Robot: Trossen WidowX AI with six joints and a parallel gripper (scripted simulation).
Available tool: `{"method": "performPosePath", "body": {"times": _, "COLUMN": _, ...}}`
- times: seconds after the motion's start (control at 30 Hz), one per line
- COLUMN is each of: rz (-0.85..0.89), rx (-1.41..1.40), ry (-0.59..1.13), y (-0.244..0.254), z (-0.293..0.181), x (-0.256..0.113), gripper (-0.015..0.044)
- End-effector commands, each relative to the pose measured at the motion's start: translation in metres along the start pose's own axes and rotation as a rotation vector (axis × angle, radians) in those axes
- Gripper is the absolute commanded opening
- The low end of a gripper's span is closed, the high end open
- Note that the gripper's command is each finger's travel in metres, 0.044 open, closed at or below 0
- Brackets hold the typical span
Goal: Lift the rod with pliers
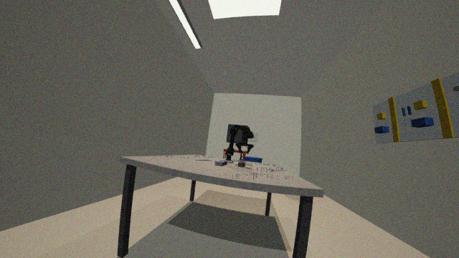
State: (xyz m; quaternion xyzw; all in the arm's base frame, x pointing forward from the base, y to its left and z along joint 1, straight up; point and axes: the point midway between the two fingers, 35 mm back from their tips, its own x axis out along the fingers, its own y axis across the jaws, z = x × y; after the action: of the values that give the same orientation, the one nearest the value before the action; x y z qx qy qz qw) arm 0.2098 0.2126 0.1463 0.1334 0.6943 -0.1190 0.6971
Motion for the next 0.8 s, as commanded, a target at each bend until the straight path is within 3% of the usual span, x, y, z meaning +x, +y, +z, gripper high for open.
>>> {"method": "performPosePath", "body": {"times": 0.0, "rz": 0.002, "rx": -0.007, "ry": -0.005, "y": 0.001, "z": 0.005, "x": -0.001, "gripper": 0.044}}
{"method": "performPosePath", "body": {"times": 0.77, "rz": 0.002, "rx": -0.007, "ry": -0.005, "y": 0.001, "z": 0.005, "x": 0.029, "gripper": 0.044}}
